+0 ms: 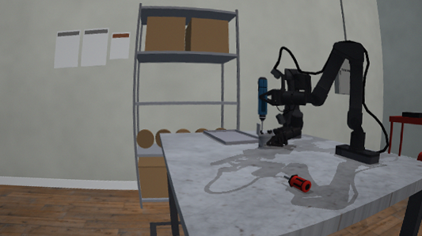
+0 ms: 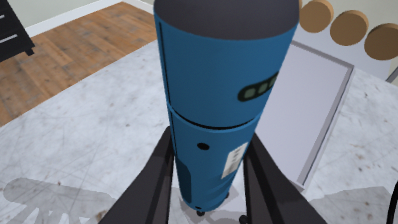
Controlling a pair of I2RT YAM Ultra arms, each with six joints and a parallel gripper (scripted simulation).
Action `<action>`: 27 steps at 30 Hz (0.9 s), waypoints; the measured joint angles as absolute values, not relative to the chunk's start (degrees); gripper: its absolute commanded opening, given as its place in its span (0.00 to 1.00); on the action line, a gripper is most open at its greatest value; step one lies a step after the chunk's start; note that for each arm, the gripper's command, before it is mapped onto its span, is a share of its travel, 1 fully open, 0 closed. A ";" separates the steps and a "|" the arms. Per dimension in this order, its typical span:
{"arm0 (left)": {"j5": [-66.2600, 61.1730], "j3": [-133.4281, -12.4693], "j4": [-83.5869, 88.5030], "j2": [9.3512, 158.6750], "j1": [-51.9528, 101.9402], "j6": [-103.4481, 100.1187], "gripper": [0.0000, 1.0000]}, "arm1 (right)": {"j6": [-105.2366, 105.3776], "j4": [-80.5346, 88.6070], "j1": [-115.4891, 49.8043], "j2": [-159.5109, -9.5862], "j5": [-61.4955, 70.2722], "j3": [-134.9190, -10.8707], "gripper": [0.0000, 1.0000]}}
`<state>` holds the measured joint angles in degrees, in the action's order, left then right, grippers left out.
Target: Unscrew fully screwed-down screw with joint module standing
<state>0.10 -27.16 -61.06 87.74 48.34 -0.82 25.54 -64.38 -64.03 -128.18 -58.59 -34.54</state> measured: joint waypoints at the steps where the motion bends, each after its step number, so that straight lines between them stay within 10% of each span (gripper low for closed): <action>1: 0.10 -27.09 -61.10 87.72 48.34 -0.82 0.42 | 25.54 -64.38 -64.03 -128.18 -58.59 -34.54 0.59; 27: 0.10 -26.76 -62.33 88.27 48.34 -0.82 0.42 | 25.54 -64.38 -64.03 -128.18 -58.59 -34.54 0.59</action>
<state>0.10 -26.76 -62.33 88.27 48.34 -0.82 25.54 -64.38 -64.03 -128.18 -58.59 -34.54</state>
